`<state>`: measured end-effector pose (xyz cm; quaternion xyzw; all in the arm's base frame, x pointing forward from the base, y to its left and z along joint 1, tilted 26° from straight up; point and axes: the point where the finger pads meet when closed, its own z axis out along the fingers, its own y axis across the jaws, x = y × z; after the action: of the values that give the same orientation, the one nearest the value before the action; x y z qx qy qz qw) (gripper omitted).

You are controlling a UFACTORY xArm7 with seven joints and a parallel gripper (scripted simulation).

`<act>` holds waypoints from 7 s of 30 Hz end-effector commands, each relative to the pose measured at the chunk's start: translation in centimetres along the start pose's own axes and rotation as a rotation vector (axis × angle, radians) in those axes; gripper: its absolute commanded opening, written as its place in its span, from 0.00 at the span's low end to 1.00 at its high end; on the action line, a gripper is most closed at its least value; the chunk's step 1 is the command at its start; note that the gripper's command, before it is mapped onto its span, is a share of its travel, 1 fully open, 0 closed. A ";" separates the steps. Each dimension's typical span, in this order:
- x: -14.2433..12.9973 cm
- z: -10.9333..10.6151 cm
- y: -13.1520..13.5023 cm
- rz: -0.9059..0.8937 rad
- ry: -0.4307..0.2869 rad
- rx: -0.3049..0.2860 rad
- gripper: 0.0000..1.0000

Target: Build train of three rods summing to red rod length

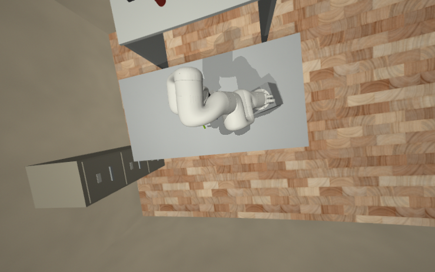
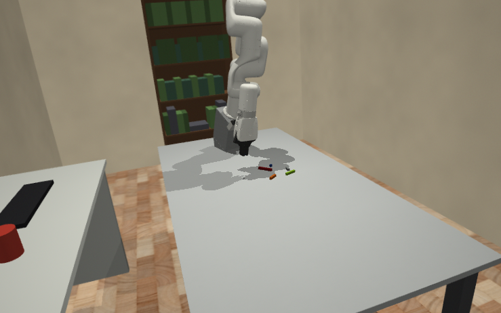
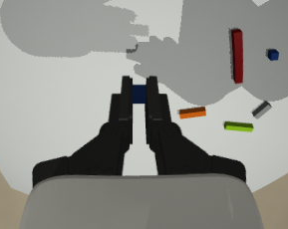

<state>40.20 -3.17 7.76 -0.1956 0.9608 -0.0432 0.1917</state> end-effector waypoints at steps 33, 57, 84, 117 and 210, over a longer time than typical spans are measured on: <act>4.5 0.7 -4.2 -0.128 -0.095 -0.129 0.04; 4.0 7.0 -3.5 -0.129 -0.095 -0.129 0.04; 3.9 9.5 -3.2 -0.129 -0.095 -0.129 0.04; 3.9 9.6 -3.2 -0.128 -0.095 -0.129 0.04; 3.8 10.8 -3.1 -0.127 -0.095 -0.129 0.08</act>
<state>42.20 -7.56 -3.08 -0.2706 0.9370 0.0166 0.2201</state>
